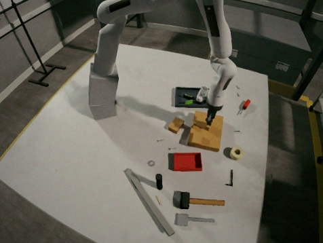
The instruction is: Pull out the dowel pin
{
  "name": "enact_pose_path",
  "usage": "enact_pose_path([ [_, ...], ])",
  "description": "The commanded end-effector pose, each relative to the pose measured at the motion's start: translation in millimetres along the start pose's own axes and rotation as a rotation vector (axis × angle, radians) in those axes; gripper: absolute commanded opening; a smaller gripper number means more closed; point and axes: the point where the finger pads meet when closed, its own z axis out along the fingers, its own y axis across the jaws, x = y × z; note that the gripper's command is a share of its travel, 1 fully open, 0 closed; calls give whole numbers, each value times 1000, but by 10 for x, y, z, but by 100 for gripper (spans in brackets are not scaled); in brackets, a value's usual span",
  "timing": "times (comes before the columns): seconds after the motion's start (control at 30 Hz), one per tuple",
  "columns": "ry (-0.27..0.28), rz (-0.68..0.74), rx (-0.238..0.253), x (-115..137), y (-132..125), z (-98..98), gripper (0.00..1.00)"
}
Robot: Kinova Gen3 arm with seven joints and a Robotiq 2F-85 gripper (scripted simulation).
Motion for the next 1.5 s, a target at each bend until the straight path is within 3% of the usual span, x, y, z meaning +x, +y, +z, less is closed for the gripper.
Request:
enact_pose_path([
  [0.0, -2, -2, 0, -1, -4, -7, 10],
  [1.47, -2, -132, 0, 407, -203, -7, 10],
])
